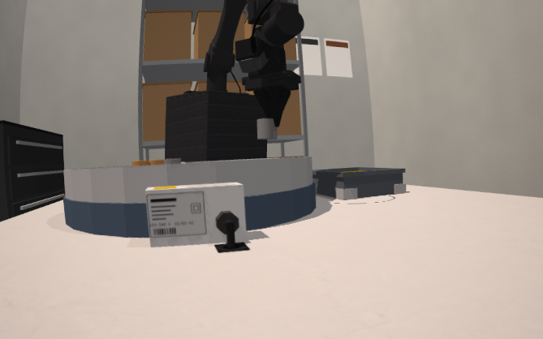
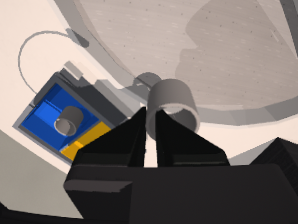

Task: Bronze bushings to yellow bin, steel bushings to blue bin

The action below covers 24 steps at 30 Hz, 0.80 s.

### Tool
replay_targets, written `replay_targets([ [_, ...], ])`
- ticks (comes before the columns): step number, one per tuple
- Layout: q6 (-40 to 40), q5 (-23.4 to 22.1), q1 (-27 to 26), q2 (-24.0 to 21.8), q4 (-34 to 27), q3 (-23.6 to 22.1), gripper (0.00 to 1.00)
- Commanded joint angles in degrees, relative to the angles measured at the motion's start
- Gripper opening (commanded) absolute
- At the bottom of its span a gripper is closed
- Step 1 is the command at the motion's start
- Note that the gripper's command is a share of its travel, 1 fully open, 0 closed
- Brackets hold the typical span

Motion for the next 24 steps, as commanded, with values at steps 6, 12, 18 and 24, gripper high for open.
replay_targets([
  [6,-4.95,1.53,9.05,5.57,-7.80,13.67,0.00],
  [12,-6.69,1.73,10.58,8.90,-11.67,20.62,0.00],
  [18,-8.70,2.04,14.19,12.44,-15.35,28.01,0.00],
  [24,-10.11,2.20,15.77,15.43,-18.61,34.18,0.00],
])
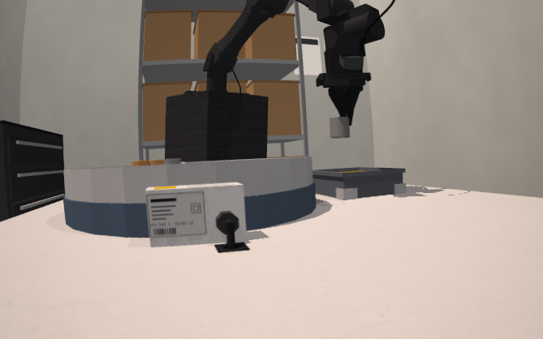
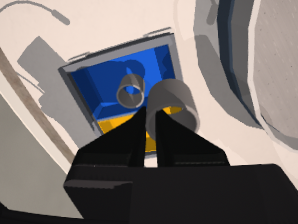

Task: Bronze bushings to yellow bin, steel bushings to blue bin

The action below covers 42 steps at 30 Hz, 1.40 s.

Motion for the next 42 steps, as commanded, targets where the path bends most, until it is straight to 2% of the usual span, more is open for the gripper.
replay_targets([
  [1,-1.62,0.84,0.98,0.86,-3.50,3.96,0.00],
  [5,-1.94,0.87,0.22,1.74,-4.59,5.77,0.00],
  [15,-2.71,0.98,2.11,3.02,-6.46,9.26,0.00],
  [42,-2.56,0.92,1.78,2.70,-6.50,9.65,0.00],
])
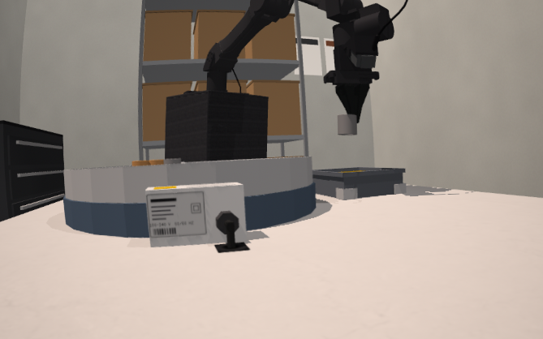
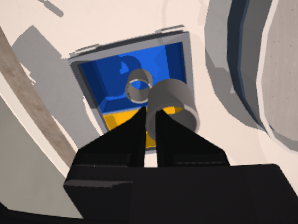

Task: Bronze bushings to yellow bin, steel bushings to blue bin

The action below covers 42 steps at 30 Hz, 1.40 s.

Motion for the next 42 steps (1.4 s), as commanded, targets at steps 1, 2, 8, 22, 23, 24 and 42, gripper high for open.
replay_targets([
  [1,-0.33,0.57,0.12,-0.56,-0.44,1.65,0.00],
  [2,-0.33,0.57,0.12,-0.56,-0.44,1.65,0.00],
  [8,-0.33,0.57,0.12,-0.56,-0.44,1.65,0.00],
  [22,0.24,0.62,0.77,1.70,-2.14,4.57,0.00],
  [23,0.26,0.61,0.77,0.05,-2.18,4.62,0.00],
  [24,0.26,0.61,0.77,-0.25,-2.19,4.64,0.00],
  [42,0.26,0.61,0.77,-0.19,-2.27,4.79,0.00],
])
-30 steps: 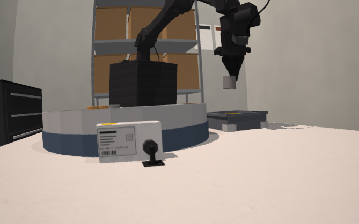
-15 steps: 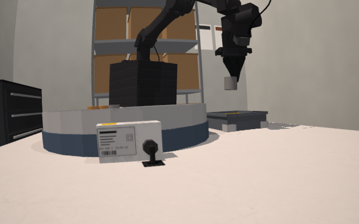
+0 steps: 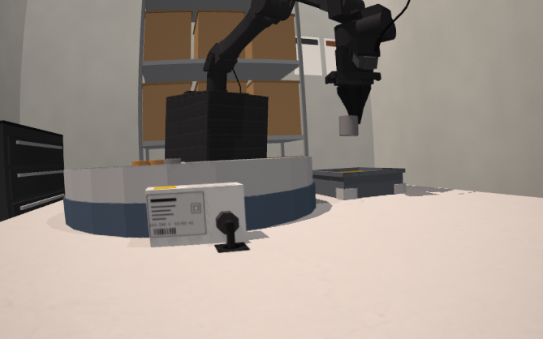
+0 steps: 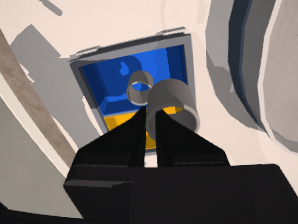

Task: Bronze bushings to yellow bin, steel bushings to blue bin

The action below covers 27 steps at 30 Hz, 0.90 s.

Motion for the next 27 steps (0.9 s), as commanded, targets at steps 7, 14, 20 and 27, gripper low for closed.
replay_targets([
  [7,0.26,0.61,0.77,-2.02,-0.59,1.62,0.00],
  [14,0.26,0.61,0.77,-2.02,-0.59,1.62,0.00],
  [20,0.55,0.62,0.87,0.01,-0.88,2.18,0.00],
  [27,0.51,0.64,0.56,0.20,-1.19,2.73,0.00],
])
